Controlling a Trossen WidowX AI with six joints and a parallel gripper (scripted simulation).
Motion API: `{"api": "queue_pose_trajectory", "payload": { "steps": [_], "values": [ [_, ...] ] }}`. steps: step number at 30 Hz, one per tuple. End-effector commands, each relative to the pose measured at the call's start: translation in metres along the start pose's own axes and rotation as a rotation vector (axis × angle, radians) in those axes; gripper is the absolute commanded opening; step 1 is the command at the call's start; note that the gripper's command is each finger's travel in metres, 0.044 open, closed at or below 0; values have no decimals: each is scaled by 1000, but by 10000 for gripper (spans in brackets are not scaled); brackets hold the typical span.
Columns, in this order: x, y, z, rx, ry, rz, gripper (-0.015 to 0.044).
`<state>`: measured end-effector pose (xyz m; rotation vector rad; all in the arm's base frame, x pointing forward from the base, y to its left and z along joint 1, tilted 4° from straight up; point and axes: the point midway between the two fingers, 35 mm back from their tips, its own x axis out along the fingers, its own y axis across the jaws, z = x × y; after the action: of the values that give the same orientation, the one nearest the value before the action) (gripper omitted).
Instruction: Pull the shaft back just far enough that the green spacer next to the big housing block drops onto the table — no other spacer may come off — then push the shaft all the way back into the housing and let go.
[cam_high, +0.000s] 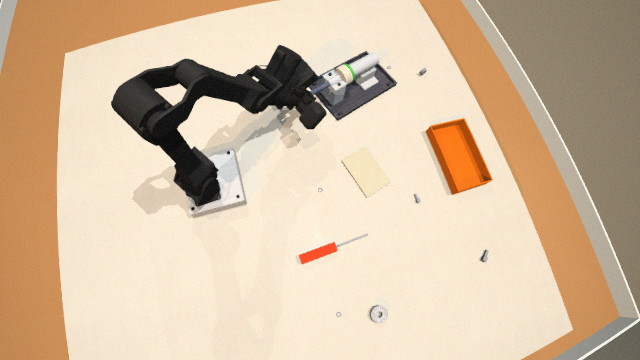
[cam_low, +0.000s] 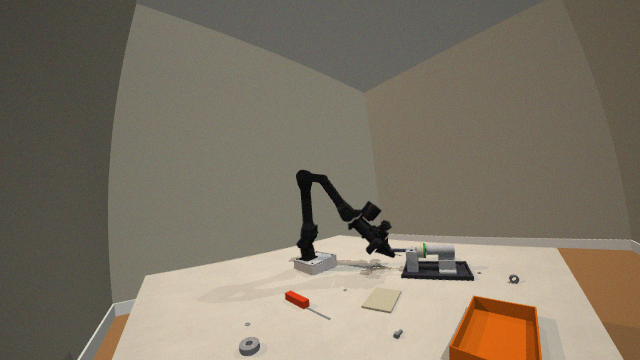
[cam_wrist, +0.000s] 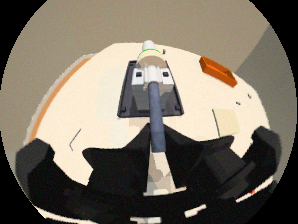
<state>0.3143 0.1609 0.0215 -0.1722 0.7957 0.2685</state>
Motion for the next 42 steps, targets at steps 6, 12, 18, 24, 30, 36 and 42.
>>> {"api": "queue_pose_trajectory", "payload": {
  "steps": [6,12,18,24,30,36,42],
  "values": [
    [-1,-1,-1,4,-1,-4,0],
    [-1,-1,-1,4,-1,-4,0],
    [-2,-1,-2,4,-1,-4,0],
    [-2,-1,-2,4,-1,-4,0],
    [-3,-1,-3,4,-1,-4,0],
    [-3,-1,-3,4,-1,-4,0],
    [-4,-1,-3,4,-1,-4,0]
  ]
}}
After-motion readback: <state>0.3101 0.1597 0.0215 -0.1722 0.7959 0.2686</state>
